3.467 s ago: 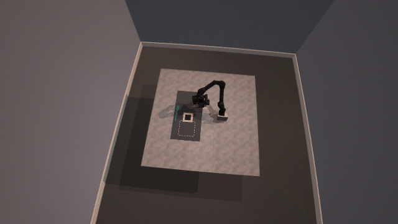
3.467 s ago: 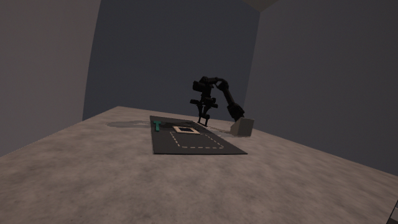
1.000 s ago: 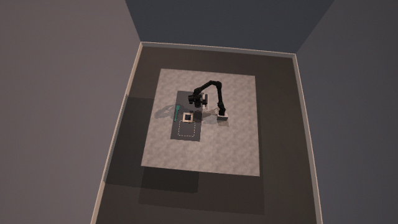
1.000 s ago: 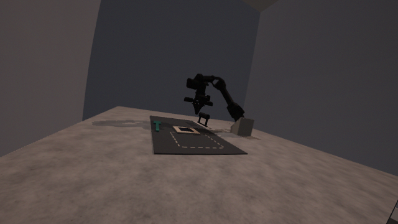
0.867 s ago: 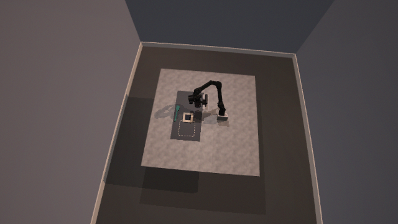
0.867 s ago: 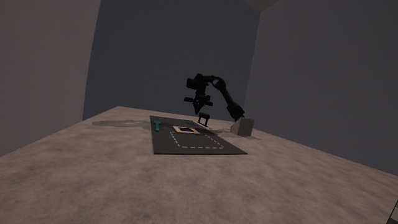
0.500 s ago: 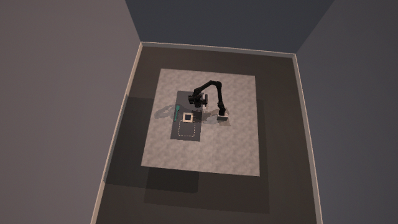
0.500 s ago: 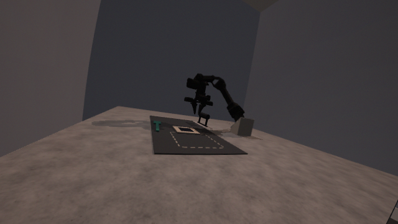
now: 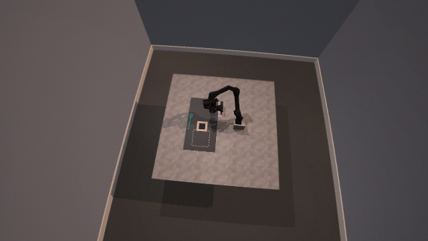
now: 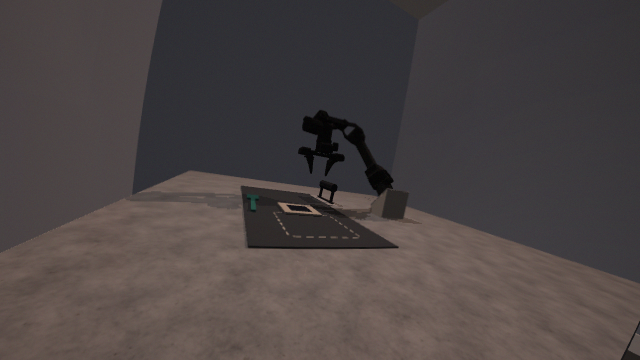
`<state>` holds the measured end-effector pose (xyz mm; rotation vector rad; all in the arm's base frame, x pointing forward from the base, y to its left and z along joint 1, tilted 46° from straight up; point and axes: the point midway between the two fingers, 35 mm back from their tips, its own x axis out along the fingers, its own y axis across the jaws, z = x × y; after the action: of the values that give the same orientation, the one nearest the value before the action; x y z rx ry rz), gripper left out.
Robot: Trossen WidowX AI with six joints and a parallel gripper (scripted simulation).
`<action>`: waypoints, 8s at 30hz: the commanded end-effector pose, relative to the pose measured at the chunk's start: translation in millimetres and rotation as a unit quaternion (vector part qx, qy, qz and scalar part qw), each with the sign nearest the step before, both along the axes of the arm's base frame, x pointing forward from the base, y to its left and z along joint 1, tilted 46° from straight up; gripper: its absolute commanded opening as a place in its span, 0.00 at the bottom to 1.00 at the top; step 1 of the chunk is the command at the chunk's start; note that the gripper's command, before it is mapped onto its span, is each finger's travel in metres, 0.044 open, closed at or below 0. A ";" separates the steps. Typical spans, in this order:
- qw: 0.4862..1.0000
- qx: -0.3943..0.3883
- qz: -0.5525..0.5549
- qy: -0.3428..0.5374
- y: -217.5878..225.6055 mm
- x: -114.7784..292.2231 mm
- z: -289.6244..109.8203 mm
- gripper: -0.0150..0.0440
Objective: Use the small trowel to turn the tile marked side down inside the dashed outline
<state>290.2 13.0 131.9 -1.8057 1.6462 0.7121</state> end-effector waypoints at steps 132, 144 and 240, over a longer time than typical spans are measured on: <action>0.088 0.503 -0.634 -0.581 -109.8 -85.9 -4.2 0.76; 0.086 0.503 -0.633 -0.582 -111.7 -77.2 -10.8 0.63; 0.088 0.503 -0.614 -0.602 -38.1 48.3 23.3 0.25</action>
<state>327.0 -30.5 150.7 0.6266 0.3538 -0.5355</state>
